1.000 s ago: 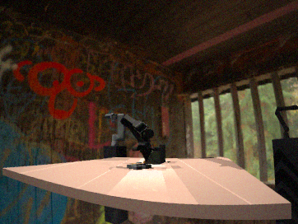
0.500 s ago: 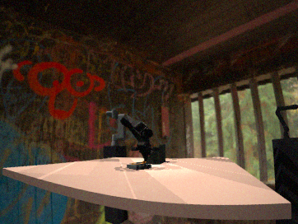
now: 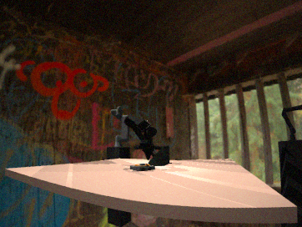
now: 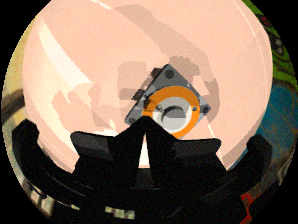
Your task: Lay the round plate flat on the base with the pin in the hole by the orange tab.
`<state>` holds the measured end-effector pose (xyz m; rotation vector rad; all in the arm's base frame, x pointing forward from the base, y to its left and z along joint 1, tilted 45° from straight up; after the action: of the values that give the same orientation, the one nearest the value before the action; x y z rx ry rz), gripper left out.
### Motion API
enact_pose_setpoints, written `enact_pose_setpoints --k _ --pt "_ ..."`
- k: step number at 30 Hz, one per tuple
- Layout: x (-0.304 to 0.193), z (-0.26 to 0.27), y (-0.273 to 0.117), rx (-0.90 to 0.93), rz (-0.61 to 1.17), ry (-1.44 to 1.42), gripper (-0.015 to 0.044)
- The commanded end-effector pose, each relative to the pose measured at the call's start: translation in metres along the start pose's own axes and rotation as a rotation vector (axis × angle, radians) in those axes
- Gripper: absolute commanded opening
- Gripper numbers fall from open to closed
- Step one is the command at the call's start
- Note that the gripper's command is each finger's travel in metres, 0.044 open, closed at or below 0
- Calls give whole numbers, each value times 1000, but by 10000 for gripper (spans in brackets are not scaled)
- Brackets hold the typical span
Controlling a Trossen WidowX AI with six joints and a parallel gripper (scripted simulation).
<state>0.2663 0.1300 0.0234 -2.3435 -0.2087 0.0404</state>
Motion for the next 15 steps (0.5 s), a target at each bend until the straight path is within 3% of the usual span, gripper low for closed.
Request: enact_pose_setpoints --k 1,15 --pt "0 -1 -21 9 -5 7 0" --pt "0 0 -15 5 -12 0 0"
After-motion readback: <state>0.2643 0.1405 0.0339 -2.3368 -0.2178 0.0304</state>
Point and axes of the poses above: the point midway between the two fingers, 35 mm back from their tips, its own y axis out along the fingers, its own z axis across the jaws, x = y × z, the point moved 5 cm from there along -y, back along the fingers, and after that the axes turned 2 degrees about y, right-handed, at the moved point
